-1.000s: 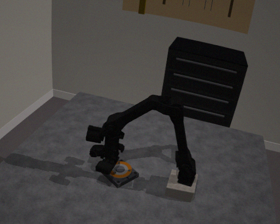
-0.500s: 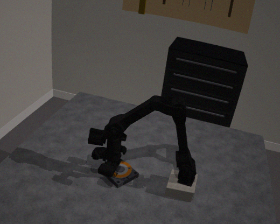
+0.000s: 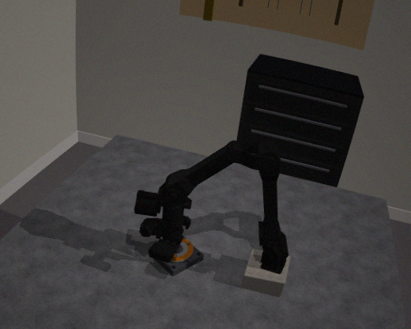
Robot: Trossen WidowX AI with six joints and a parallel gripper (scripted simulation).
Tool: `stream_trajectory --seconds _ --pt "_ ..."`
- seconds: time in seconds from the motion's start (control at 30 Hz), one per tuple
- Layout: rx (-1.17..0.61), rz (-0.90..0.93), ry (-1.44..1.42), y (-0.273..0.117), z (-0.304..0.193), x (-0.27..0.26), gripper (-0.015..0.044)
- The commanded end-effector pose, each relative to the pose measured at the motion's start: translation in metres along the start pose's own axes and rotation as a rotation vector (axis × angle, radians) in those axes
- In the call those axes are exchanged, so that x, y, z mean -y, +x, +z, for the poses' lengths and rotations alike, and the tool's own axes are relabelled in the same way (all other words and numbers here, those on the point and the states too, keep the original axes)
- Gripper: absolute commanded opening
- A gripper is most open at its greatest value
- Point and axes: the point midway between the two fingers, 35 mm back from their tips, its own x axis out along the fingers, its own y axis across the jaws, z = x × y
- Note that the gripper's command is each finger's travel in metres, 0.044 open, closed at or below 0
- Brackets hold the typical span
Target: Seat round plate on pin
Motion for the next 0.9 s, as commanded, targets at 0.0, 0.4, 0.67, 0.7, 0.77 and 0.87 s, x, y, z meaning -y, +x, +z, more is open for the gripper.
stream_trajectory --seconds 0.0,0.4,0.67,0.7,0.77,0.87 --pt "-0.006 0.0 0.004 0.0 -0.009 0.001 0.0" --pt "-0.007 -0.001 0.004 -0.002 -0.023 0.004 0.0" --pt "-0.008 -0.001 0.004 -0.002 -0.03 0.008 0.0" --pt "-0.008 -0.001 0.004 -0.002 -0.03 0.009 0.0" --pt "-0.008 -0.001 0.004 -0.002 -0.031 0.009 0.0" --pt "-0.008 -0.001 0.004 -0.002 -0.033 0.011 0.0"
